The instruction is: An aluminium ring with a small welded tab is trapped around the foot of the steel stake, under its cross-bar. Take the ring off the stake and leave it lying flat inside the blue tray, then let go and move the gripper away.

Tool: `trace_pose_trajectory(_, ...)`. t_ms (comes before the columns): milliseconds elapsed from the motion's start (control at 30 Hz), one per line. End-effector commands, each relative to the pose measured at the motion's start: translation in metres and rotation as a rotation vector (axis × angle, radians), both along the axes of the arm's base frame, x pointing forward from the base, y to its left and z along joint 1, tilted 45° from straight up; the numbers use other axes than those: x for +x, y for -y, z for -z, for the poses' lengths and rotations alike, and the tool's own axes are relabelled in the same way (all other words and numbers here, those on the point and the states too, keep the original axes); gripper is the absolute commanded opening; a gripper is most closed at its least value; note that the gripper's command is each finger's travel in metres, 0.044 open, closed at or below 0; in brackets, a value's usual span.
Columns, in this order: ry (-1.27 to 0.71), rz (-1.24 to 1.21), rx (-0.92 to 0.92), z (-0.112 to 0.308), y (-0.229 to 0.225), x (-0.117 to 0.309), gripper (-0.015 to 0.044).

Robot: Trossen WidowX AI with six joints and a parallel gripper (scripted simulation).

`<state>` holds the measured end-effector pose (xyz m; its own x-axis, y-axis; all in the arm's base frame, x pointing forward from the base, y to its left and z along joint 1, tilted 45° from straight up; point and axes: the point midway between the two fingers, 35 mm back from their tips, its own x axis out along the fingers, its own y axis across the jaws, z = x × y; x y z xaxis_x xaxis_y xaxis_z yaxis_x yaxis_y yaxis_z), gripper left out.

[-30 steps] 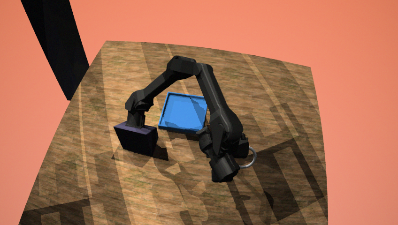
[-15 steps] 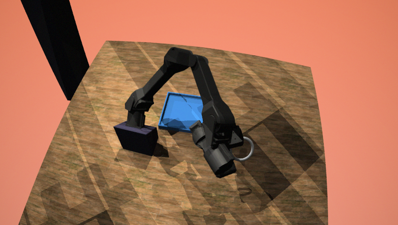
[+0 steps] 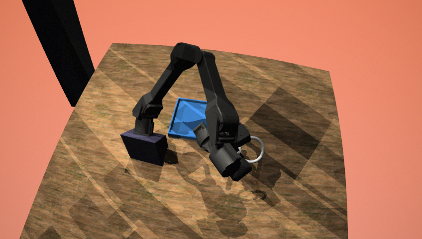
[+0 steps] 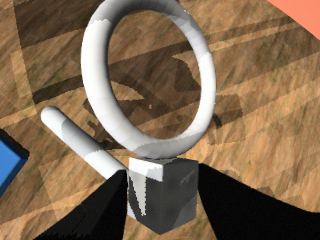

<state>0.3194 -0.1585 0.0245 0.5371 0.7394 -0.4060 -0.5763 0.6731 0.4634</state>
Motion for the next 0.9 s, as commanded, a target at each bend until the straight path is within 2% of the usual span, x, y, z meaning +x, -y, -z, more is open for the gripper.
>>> trace_pose_trajectory(0,0.068,-0.015,-0.042,-0.003,-0.005,-0.005,0.0)
trace_pose_trajectory(867,0.469,-0.128,-0.361,-0.015,-0.03,-0.032,0.0)
